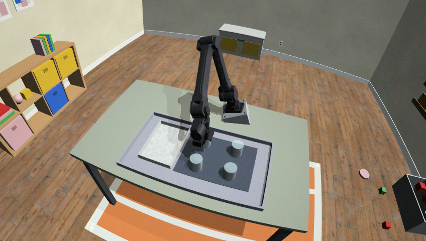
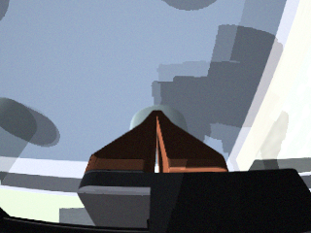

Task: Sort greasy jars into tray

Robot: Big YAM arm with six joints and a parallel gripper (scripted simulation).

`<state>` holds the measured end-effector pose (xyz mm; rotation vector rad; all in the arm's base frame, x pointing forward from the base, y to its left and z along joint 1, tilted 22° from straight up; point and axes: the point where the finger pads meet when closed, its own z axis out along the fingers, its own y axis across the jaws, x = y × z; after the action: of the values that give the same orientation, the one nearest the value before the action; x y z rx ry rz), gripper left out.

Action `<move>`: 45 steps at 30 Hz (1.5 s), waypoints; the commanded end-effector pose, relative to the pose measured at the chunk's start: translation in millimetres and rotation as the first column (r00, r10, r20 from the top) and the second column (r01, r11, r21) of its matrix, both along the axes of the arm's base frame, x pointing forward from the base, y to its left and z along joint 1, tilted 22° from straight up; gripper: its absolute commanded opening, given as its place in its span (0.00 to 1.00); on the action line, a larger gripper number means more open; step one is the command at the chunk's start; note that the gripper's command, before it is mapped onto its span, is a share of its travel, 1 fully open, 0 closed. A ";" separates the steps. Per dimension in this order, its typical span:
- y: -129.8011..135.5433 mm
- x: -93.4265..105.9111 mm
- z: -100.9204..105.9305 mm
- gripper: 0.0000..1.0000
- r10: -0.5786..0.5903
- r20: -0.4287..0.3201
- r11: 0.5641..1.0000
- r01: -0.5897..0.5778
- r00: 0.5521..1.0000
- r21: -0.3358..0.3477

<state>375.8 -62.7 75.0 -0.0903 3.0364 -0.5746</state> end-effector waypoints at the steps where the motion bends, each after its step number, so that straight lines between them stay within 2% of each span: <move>1: 7.7 17.3 33.5 0.00 0.005 0.045 1.000 -0.005 0.999 0.003; 8: 27.0 11.8 83.1 0.00 0.005 0.045 1.000 -0.005 0.999 0.003; 12: 27.0 11.8 83.1 0.00 0.005 0.045 1.000 -0.005 0.999 0.003; 15: 34.5 11.5 80.1 0.00 0.005 0.045 1.000 -0.005 0.999 0.003; 30: 147.9 6.5 35.5 0.00 0.005 0.045 1.000 -0.005 0.999 0.003; 32: 147.9 6.5 35.5 0.00 0.005 0.045 1.000 -0.005 0.999 0.003; 39: 200.8 4.1 14.7 0.00 0.005 0.045 1.000 -0.005 0.999 0.003; 45: 200.8 4.1 14.7 0.00 0.005 0.045 1.000 -0.005 0.999 0.003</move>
<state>360.2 129.9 73.0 -0.1645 3.0327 -0.6077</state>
